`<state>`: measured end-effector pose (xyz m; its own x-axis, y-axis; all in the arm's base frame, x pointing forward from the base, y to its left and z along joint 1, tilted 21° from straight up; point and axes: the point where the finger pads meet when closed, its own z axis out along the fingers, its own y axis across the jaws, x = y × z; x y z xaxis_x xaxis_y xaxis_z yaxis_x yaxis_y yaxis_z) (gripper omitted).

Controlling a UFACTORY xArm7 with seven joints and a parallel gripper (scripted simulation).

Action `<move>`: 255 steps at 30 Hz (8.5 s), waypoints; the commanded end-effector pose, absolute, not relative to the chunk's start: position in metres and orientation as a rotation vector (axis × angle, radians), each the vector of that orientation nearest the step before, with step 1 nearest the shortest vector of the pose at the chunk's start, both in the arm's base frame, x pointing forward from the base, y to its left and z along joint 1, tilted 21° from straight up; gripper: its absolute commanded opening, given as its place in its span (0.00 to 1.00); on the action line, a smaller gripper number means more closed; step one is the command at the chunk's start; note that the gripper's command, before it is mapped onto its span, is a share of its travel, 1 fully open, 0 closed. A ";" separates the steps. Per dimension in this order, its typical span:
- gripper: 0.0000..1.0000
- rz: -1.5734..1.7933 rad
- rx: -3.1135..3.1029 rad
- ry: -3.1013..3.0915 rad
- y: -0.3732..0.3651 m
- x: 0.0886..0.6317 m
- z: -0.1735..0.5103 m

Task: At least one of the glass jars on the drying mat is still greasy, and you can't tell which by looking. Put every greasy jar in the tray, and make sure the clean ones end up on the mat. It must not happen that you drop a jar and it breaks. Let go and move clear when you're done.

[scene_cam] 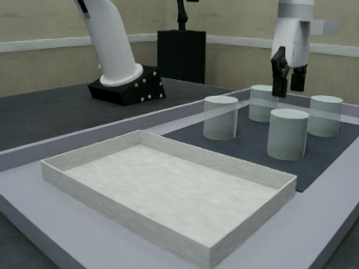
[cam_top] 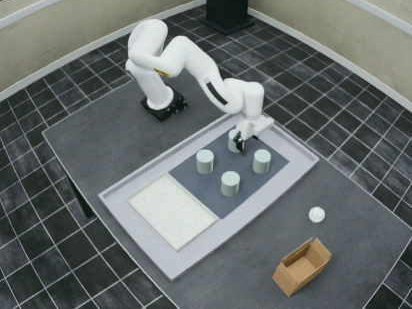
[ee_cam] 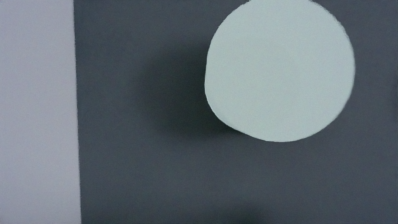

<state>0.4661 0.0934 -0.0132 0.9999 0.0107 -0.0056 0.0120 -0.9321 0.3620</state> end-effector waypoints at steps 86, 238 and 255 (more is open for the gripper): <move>1.00 0.007 2.775 0.019 -0.078 0.408 0.021; 0.67 0.007 2.775 0.019 -0.079 0.408 0.019; 0.00 0.007 2.775 0.019 -0.079 0.408 0.019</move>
<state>0.4059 -0.0795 0.0175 0.9999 0.0121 -0.0017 0.0119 -0.9334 0.3587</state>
